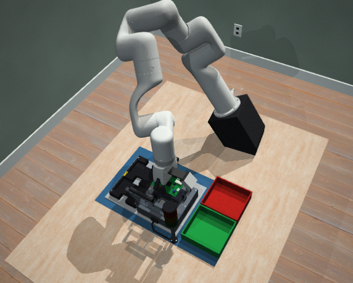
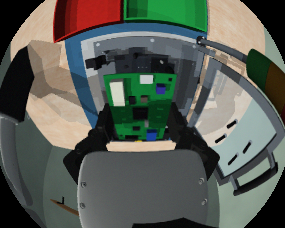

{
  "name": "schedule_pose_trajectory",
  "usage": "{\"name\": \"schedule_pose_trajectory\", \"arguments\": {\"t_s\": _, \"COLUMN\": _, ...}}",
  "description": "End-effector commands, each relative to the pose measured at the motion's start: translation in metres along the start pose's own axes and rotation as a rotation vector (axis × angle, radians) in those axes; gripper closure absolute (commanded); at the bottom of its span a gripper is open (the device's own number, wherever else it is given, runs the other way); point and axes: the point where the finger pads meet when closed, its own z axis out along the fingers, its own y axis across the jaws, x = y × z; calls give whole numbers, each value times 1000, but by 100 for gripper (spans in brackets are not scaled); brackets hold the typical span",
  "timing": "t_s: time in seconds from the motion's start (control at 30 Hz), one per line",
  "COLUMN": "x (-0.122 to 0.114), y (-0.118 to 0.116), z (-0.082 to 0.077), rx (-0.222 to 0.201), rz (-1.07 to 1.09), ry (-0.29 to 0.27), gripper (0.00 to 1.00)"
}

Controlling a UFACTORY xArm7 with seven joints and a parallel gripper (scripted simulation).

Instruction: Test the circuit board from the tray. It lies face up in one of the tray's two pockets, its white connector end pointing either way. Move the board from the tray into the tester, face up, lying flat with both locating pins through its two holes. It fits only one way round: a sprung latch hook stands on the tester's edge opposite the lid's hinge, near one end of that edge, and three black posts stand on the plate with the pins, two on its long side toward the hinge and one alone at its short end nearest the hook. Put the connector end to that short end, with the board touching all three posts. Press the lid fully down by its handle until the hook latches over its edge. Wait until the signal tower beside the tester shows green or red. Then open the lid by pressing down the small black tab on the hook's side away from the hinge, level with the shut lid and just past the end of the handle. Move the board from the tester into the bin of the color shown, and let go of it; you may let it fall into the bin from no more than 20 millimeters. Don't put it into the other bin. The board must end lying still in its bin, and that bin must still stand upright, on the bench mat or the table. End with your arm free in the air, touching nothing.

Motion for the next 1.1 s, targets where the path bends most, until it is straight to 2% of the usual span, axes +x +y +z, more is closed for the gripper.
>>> {"name": "schedule_pose_trajectory", "arguments": {"t_s": 0.0, "x": 3, "y": 2, "z": -1, "rx": -3, "rz": -1, "ry": 2, "gripper": 21}}
{"name": "schedule_pose_trajectory", "arguments": {"t_s": 0.7, "x": 3, "y": 2, "z": -1, "rx": -3, "rz": -1, "ry": 2, "gripper": 21}}
{"name": "schedule_pose_trajectory", "arguments": {"t_s": 1.07, "x": 3, "y": 2, "z": 7, "rx": -3, "rz": -1, "ry": 2, "gripper": 21}}
